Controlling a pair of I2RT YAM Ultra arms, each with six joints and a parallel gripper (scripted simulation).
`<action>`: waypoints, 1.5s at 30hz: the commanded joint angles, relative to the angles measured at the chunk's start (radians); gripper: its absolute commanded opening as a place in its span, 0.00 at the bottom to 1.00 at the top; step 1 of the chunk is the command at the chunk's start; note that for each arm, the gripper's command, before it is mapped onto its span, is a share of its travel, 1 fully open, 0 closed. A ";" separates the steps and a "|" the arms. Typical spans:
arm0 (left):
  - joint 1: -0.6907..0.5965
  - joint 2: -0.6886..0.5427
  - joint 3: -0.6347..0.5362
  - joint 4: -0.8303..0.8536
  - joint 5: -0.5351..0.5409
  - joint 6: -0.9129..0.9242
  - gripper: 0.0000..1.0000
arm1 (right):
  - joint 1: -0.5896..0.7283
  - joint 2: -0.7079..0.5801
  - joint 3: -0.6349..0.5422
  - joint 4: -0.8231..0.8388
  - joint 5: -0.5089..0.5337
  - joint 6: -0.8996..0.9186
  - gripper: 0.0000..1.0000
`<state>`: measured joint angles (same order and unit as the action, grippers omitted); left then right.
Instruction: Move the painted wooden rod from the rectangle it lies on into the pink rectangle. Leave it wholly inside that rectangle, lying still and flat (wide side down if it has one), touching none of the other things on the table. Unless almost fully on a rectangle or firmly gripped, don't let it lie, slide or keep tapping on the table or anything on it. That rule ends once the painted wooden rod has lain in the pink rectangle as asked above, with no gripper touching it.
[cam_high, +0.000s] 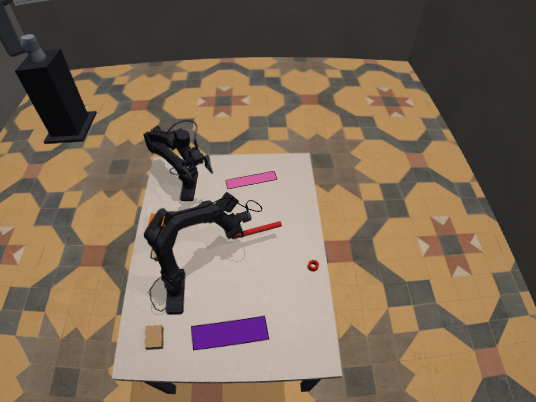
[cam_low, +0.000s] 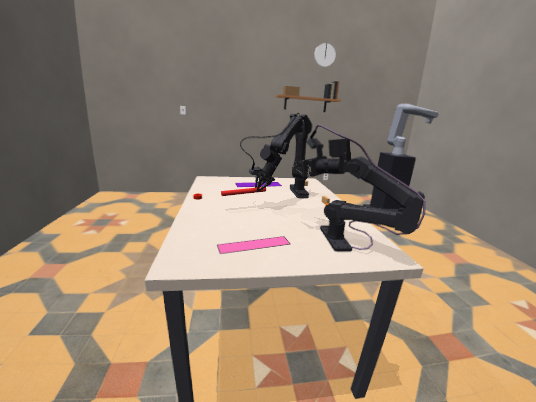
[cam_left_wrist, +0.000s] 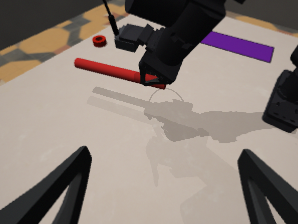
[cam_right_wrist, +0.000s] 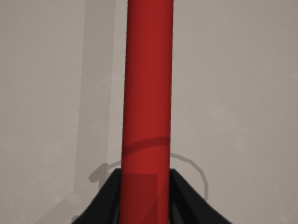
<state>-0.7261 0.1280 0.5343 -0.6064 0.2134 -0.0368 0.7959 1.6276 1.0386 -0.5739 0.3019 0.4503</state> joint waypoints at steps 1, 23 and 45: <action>0.012 -0.014 0.004 0.006 0.007 0.002 1.00 | -0.024 -0.063 -0.035 0.077 -0.049 -0.197 0.19; 0.012 -0.014 0.004 0.006 0.007 0.002 1.00 | -0.236 -0.139 -0.124 0.130 -0.490 -1.096 0.19; 0.012 -0.014 0.004 0.006 0.007 0.002 1.00 | -0.348 -0.028 0.000 0.001 -0.671 -1.504 0.19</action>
<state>-0.7261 0.1280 0.5343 -0.6064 0.2134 -0.0368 0.4553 1.5963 1.0054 -0.5629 -0.3420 -1.0332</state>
